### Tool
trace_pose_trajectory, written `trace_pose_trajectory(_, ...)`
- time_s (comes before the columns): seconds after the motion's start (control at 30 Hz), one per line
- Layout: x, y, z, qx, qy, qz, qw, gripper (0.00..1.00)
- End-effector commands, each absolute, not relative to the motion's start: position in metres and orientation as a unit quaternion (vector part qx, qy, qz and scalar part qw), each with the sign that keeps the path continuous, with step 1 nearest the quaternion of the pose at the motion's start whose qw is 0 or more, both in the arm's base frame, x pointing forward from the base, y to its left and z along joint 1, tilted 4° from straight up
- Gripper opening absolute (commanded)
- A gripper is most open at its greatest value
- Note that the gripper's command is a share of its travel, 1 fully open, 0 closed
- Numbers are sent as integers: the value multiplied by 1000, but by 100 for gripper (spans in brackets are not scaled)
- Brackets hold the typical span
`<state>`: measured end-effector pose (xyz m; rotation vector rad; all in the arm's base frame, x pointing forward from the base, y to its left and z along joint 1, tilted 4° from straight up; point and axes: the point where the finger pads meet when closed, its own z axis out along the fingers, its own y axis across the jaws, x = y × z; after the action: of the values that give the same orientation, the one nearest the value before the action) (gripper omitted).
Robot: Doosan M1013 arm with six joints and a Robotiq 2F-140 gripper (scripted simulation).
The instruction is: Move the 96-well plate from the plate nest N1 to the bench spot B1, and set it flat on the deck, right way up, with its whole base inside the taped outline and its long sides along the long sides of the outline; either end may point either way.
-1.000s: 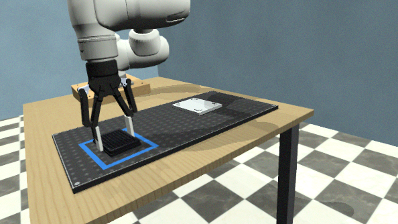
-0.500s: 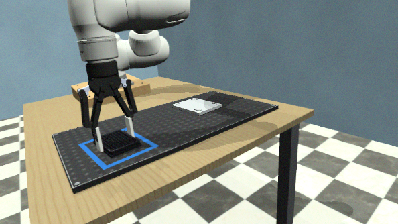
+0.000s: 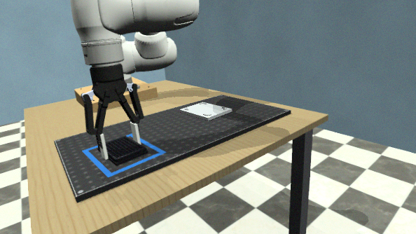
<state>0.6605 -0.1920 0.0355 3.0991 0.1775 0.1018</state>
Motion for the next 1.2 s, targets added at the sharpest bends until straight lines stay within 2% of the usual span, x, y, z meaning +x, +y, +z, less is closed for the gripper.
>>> trace_pose_trajectory(0.0, 661, -192, 35, 998, 57, 33, 18, 0)
trace_pose_trajectory(0.03, 661, -192, 35, 998, 57, 33, 18, 100)
trace_pose_trajectory(0.7, 661, -192, 35, 998, 57, 33, 18, 100)
trace_pose_trajectory(1.17, 658, -191, 67, 998, 57, 33, 18, 100)
